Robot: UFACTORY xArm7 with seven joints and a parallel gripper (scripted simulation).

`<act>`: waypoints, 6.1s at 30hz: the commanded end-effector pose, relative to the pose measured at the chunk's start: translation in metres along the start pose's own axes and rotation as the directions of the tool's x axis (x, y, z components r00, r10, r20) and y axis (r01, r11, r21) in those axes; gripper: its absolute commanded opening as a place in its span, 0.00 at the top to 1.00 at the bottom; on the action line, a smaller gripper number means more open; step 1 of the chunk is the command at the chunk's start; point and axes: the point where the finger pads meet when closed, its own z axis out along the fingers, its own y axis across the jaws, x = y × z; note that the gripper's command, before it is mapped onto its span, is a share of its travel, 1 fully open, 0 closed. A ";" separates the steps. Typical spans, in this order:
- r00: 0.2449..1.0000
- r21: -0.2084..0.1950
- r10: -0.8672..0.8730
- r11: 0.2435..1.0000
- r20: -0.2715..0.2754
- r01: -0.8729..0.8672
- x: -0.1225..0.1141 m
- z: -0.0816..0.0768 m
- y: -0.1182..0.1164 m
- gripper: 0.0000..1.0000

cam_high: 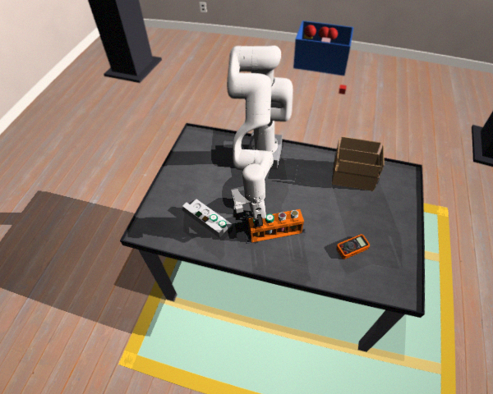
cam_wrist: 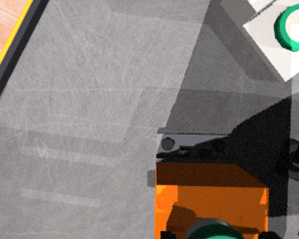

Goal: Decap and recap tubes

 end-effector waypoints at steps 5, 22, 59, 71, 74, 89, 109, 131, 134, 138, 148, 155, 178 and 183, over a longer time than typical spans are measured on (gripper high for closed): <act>0.910 0.001 0.411 0.912 -0.048 -0.411 0.000 -0.001 -0.001 0.54; 0.694 0.019 0.719 0.695 -0.044 -0.719 0.000 -0.001 -0.001 0.54; 0.994 -0.023 -0.098 0.995 -0.043 0.097 0.000 -0.001 -0.001 1.00; 0.827 -0.042 -0.561 0.828 -0.030 0.560 0.000 -0.001 -0.001 1.00; 0.754 -0.043 -0.657 0.754 -0.021 0.655 0.000 -0.001 -0.001 1.00; 0.719 -0.044 -0.695 0.719 -0.019 0.694 0.000 -0.001 -0.001 0.54; 0.996 -0.021 -0.080 0.997 -0.041 0.079 0.000 -0.001 -0.001 0.54; 0.960 -0.006 0.275 0.961 -0.048 -0.275 0.000 -0.001 -0.001 1.00; 0.960 -0.006 0.275 0.961 -0.048 -0.275 0.000 -0.001 -0.001 1.00; 0.960 -0.006 0.275 0.961 -0.048 -0.275 0.000 -0.001 -0.001 1.00; 0.997 -0.022 -0.071 0.997 -0.043 0.071 0.000 -0.001 -0.001 1.00; 0.969 -0.029 -0.243 0.970 -0.039 0.242 0.000 -0.001 -0.001 1.00; 0.999 -0.018 0.017 1.000 -0.045 -0.017 0.000 -0.004 -0.001 0.54; 0.999 -0.018 0.017 1.000 -0.045 -0.017 0.000 -0.007 -0.002 0.54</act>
